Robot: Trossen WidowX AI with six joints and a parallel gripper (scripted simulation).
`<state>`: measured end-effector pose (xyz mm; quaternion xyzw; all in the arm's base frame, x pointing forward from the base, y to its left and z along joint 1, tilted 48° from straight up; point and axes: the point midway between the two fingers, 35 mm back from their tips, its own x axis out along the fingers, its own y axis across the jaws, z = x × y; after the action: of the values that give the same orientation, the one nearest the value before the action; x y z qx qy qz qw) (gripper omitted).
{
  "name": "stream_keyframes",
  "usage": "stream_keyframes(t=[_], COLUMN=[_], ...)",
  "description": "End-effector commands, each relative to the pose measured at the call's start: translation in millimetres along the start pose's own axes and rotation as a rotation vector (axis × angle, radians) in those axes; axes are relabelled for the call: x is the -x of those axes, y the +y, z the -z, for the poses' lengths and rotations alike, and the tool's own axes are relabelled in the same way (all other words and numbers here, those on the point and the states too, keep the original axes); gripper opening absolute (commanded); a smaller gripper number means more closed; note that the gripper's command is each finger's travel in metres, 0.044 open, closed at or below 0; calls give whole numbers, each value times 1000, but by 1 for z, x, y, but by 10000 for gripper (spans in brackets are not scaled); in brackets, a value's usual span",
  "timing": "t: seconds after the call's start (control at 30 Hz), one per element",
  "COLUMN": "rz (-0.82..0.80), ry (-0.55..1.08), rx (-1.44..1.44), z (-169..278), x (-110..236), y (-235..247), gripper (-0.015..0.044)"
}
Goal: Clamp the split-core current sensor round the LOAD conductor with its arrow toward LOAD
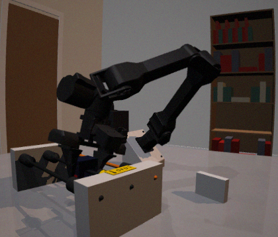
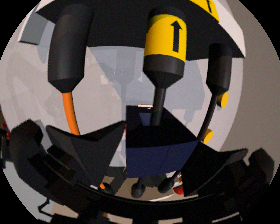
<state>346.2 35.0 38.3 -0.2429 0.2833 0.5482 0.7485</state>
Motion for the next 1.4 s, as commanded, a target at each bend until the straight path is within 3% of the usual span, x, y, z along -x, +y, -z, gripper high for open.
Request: stream_keyframes(t=[0.0, 0.33, 0.5, 1.37], rz=[0, 0, -5, -9], ry=[0, 0, -4, 1], rx=[0, 0, 0, -5], z=[0, 0, 0, 1], x=[0, 0, 3, -2], y=[0, 0, -1, 2], gripper=[183, 116, 0, 0])
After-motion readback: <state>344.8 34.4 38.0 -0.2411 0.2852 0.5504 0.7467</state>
